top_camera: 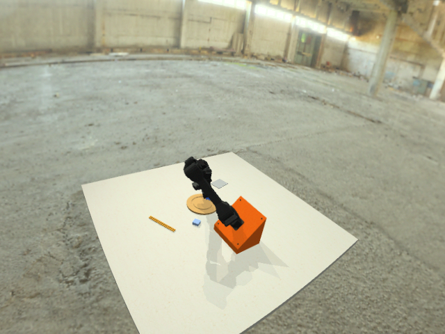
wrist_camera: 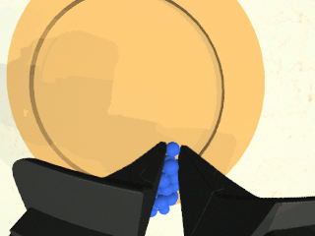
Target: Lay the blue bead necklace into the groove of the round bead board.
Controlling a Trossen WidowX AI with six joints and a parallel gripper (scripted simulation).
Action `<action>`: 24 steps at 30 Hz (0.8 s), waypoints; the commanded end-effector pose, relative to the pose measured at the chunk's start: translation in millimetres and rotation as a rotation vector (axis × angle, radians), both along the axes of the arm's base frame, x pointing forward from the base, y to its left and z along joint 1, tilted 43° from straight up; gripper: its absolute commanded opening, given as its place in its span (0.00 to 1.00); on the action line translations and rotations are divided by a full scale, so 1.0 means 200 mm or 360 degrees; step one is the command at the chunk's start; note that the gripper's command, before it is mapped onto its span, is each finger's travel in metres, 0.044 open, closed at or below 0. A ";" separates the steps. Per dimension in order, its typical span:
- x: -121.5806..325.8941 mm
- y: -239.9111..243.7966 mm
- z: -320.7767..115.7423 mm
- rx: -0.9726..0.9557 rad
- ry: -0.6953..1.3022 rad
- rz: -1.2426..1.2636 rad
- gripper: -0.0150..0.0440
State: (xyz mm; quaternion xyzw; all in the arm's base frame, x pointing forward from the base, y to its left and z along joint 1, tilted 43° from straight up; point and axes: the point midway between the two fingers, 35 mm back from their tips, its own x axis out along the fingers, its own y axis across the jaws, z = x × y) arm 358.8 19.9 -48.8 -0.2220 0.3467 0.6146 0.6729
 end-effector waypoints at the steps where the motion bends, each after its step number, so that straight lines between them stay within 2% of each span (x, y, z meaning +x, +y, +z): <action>1: 0.00 0.00 0.00 0.0000 -0.0001 0.0000 0.25; 17: 0.00 -0.04 0.05 0.0007 0.0011 -0.0002 0.25; 24: 0.09 -0.04 0.06 0.0007 0.0009 -0.0002 0.25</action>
